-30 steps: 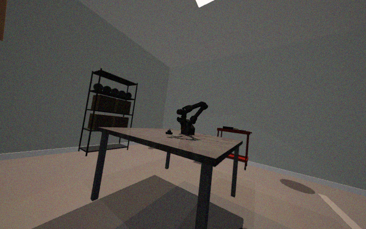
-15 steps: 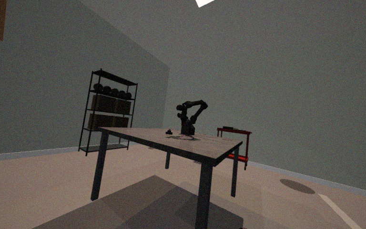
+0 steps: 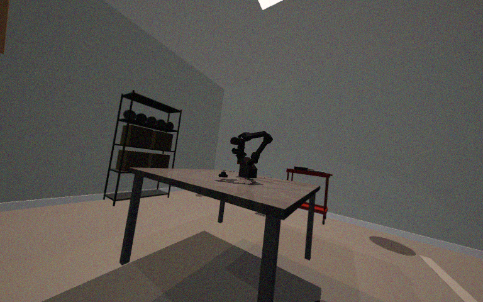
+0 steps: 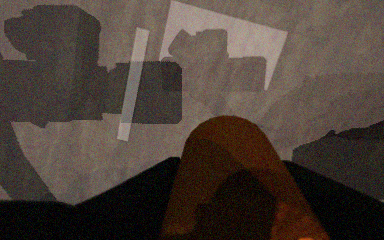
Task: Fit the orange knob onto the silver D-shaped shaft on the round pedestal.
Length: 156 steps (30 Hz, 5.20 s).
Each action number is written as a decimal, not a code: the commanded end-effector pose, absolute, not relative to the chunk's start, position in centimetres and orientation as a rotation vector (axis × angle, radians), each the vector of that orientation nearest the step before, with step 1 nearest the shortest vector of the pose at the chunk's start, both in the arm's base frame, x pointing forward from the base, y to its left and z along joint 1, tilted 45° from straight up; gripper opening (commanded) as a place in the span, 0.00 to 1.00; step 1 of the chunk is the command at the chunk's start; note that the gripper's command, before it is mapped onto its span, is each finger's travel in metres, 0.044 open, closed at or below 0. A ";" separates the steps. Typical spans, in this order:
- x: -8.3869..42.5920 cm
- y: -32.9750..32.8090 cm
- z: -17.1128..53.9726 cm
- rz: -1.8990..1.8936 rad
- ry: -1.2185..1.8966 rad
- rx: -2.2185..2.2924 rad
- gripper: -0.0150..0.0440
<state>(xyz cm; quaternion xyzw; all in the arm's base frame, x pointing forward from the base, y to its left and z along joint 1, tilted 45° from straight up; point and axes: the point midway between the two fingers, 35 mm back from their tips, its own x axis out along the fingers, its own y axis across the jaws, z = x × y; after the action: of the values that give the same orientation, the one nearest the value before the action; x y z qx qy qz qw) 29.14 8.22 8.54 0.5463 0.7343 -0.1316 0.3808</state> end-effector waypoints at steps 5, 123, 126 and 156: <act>30.4 6.9 6.7 -0.333 1.857 1.393 0.25; 32.2 2.9 -7.3 -0.106 1.829 1.231 0.25; 32.2 2.9 -7.3 -0.106 1.829 1.231 0.25; 32.3 3.0 -7.5 -0.122 1.832 1.243 0.25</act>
<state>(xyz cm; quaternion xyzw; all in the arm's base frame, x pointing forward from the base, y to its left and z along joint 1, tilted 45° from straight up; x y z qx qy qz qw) 32.17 3.00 -7.47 0.5021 0.7402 -0.0503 0.4443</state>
